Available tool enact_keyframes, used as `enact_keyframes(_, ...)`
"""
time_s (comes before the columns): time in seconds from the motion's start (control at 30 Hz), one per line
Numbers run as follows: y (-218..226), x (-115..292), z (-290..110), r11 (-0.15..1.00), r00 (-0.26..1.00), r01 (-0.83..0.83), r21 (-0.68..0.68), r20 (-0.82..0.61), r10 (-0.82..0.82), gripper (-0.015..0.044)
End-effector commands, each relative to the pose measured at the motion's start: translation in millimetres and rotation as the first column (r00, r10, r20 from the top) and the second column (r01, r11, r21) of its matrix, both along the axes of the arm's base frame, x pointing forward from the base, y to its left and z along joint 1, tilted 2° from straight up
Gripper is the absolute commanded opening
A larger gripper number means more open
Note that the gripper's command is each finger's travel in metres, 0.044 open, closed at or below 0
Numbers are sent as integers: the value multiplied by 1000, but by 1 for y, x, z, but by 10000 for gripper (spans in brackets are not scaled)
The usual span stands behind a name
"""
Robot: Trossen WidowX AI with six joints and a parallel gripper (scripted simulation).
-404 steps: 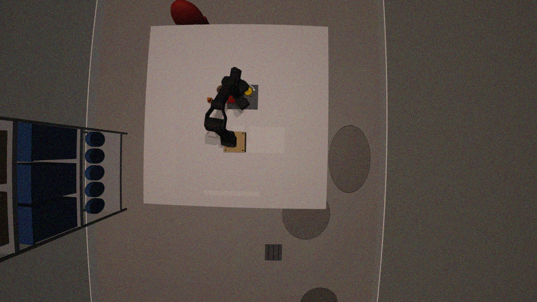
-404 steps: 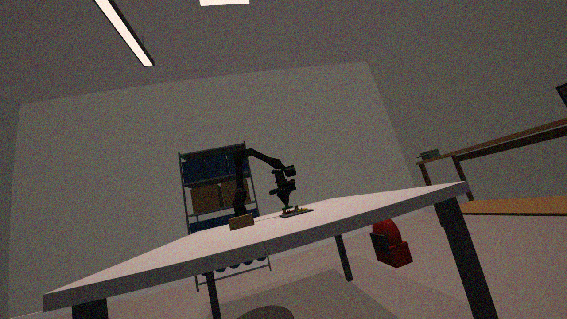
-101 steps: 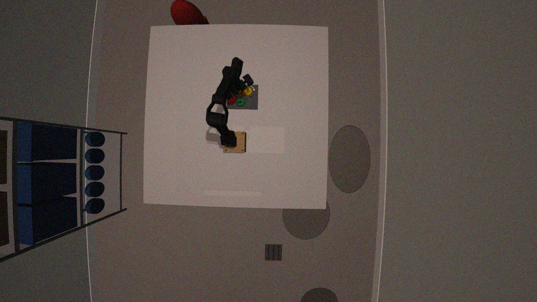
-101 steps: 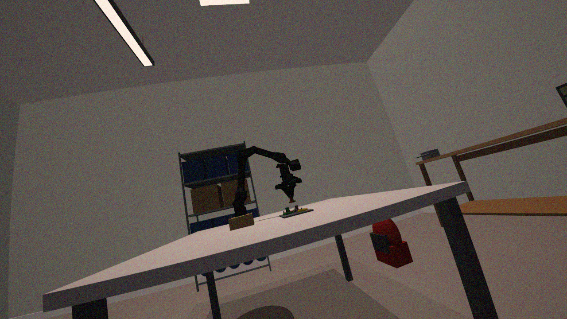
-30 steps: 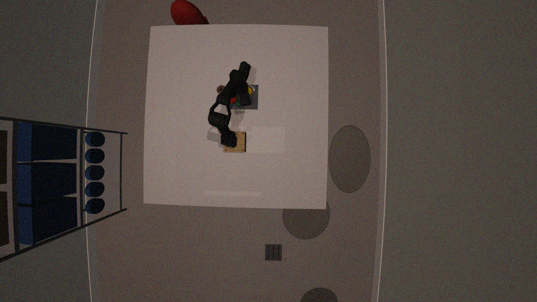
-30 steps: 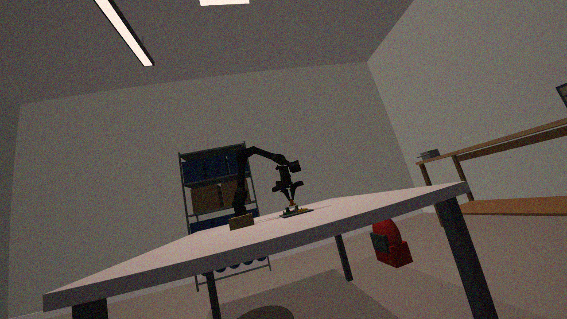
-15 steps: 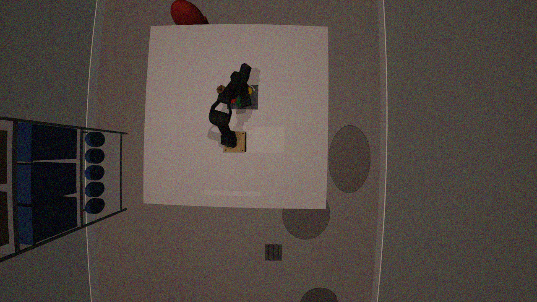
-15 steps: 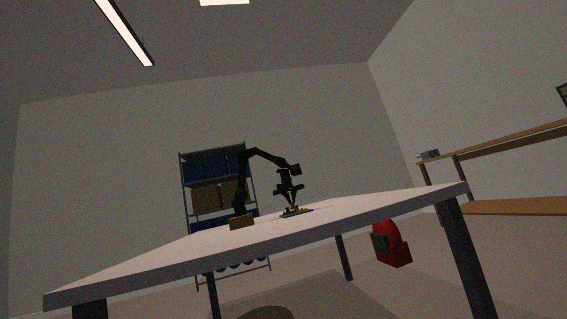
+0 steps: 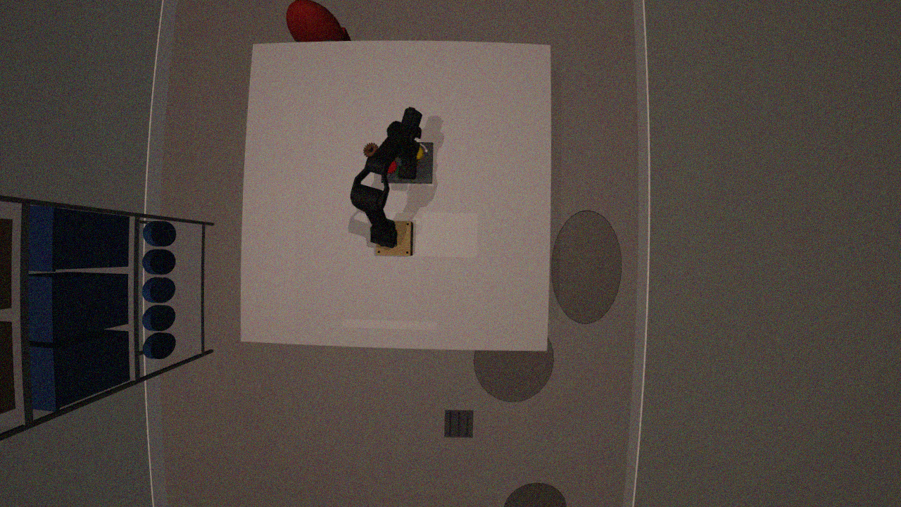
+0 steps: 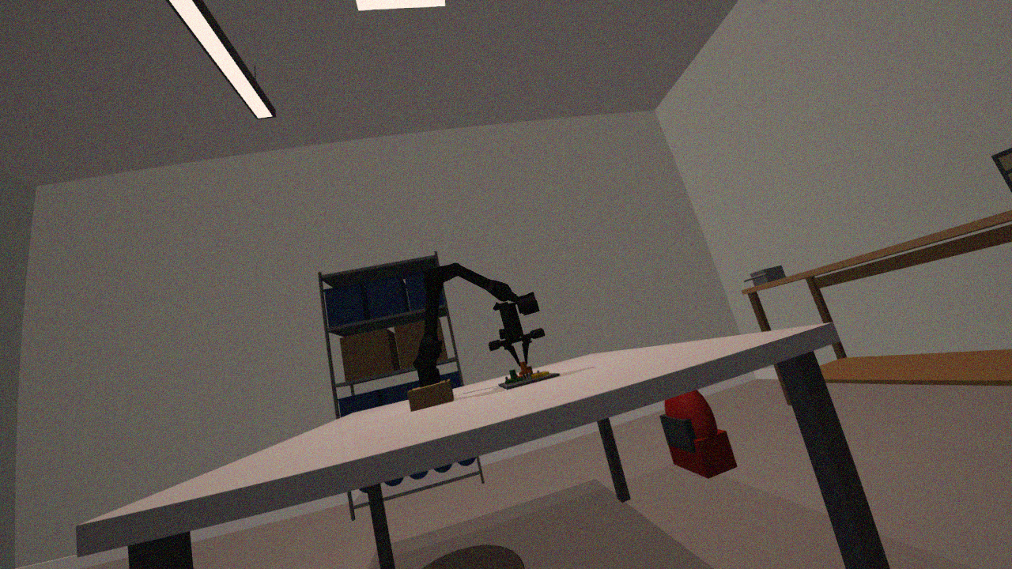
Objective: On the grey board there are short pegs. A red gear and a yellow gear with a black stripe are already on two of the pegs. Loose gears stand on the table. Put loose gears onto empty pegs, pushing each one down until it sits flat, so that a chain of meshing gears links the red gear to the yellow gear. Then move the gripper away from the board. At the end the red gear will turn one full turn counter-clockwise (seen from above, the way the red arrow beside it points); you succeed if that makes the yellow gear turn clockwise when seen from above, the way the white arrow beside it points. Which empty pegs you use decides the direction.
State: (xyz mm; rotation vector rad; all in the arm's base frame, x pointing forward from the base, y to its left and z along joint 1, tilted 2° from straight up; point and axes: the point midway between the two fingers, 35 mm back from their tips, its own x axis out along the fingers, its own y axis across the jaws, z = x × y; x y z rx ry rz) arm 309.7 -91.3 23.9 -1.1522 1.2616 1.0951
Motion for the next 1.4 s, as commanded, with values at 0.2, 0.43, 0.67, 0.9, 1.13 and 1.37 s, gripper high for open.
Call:
enact_keyframes(0.2,2,-3,1,997,997,-71,7,-22,72,0)
enact_keyframes(0.43,2,-4,3,965,965,-262,7,-26,262,0)
enact_keyframes(0.67,1,-4,-2,909,908,-417,8,-29,417,0)
enact_keyframes(0.9,1,-3,-8,925,925,-379,7,-28,379,0)
enact_keyframes(1.13,2,-3,-7,973,973,-230,7,-25,230,0)
enact_keyframes(1.37,1,-4,-8,999,999,-39,7,-22,39,0)
